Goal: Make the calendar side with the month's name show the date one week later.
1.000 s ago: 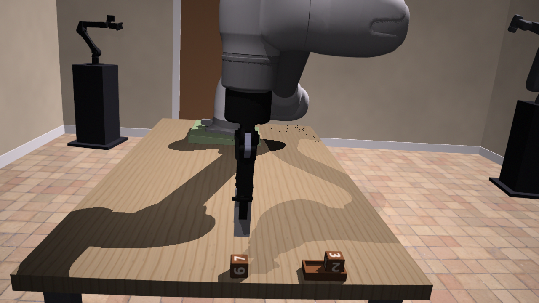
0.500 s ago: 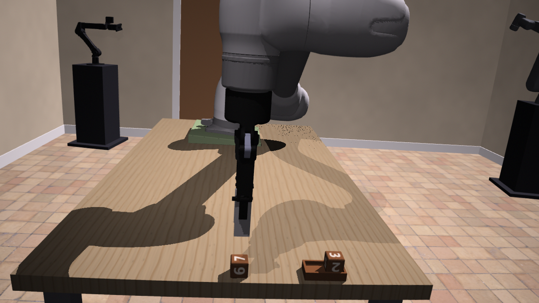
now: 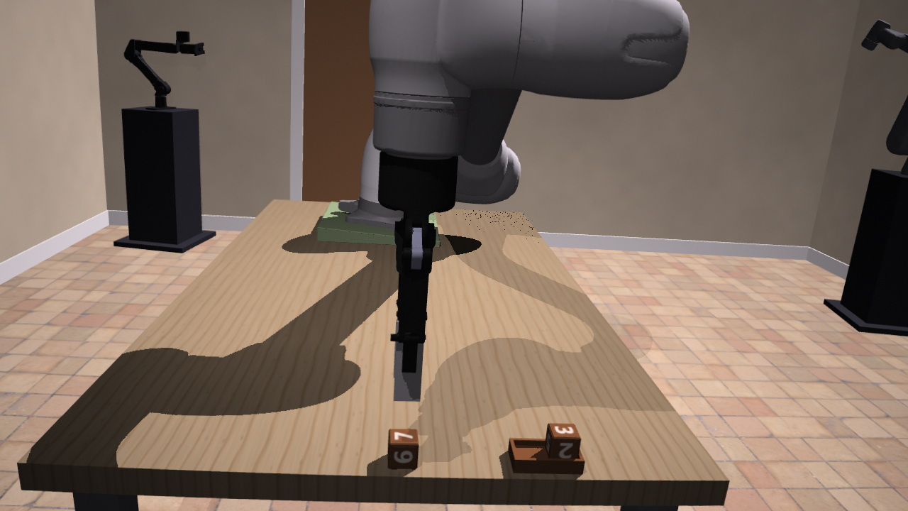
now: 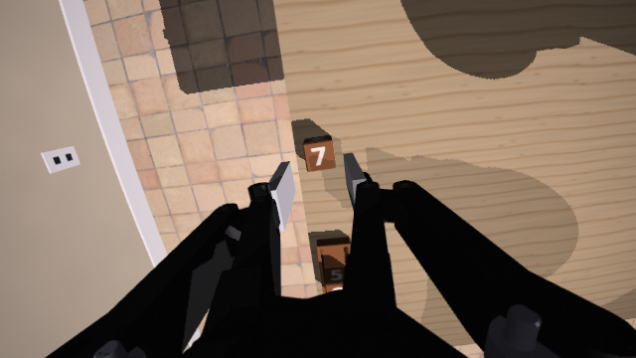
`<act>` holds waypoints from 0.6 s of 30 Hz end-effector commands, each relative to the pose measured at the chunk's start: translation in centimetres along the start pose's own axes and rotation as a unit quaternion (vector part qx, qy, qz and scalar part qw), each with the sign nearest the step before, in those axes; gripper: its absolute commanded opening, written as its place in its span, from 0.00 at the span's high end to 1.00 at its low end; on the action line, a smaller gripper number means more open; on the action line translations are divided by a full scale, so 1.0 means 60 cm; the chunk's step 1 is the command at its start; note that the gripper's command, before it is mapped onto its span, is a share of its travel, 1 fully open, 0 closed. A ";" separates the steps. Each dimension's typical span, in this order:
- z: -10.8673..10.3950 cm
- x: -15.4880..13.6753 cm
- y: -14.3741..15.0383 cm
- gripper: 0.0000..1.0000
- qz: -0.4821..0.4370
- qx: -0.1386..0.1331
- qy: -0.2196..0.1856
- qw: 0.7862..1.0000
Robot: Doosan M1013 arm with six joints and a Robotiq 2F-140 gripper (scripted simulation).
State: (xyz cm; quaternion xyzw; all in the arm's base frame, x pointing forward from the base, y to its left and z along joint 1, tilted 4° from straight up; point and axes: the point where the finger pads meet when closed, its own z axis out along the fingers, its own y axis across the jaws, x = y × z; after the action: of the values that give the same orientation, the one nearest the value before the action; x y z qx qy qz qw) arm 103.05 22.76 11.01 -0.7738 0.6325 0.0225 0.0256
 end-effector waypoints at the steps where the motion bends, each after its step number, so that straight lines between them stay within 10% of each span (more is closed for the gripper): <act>1: 0.002 0.000 0.000 0.64 0.000 0.000 0.000 1.000; 18: 0.035 0.000 0.000 0.64 0.000 0.000 0.000 1.000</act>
State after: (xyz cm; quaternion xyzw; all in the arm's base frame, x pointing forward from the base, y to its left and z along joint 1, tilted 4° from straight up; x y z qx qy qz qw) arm 103.05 22.88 9.13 -0.7739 0.6324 0.0225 0.0256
